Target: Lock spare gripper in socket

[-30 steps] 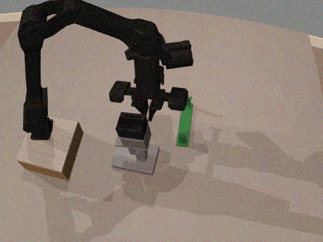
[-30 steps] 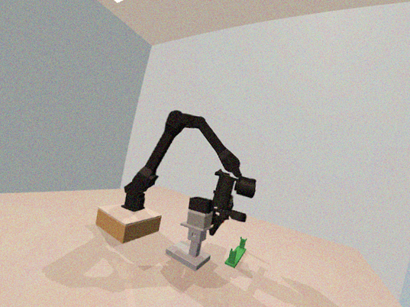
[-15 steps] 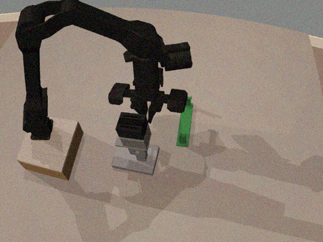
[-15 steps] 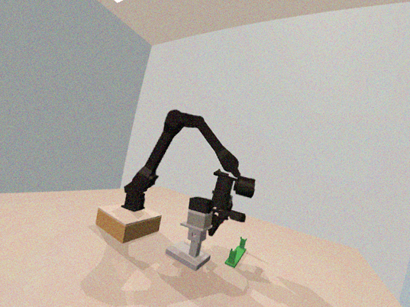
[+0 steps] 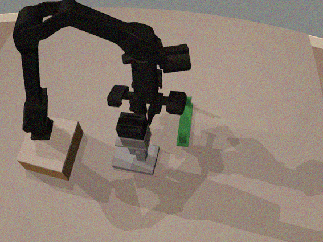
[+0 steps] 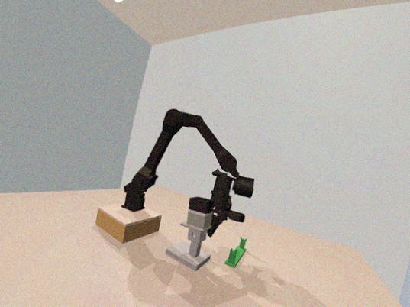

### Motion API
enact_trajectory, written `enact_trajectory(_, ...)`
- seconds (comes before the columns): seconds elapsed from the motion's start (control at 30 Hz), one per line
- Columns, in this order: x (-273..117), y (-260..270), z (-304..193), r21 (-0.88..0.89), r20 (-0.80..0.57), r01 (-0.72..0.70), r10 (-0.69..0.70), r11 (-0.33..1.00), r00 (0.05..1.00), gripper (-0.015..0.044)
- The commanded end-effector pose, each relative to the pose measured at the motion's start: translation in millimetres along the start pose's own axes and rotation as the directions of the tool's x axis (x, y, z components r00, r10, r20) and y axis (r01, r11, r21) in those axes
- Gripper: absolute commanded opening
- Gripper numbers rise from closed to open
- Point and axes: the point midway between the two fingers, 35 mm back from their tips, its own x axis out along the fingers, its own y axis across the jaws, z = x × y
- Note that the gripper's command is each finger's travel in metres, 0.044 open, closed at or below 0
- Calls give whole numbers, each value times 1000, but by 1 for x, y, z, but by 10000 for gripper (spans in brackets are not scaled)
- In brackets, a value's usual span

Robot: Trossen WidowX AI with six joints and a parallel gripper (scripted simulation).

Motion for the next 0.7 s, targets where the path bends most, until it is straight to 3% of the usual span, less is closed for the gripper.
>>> enact_trajectory(0.0,2,2,-3,-4,-5,-2,2,1000,1000,0)
enact_trajectory(0.67,4,1,-11,-1,-4,11,-11,1000,1000,0)
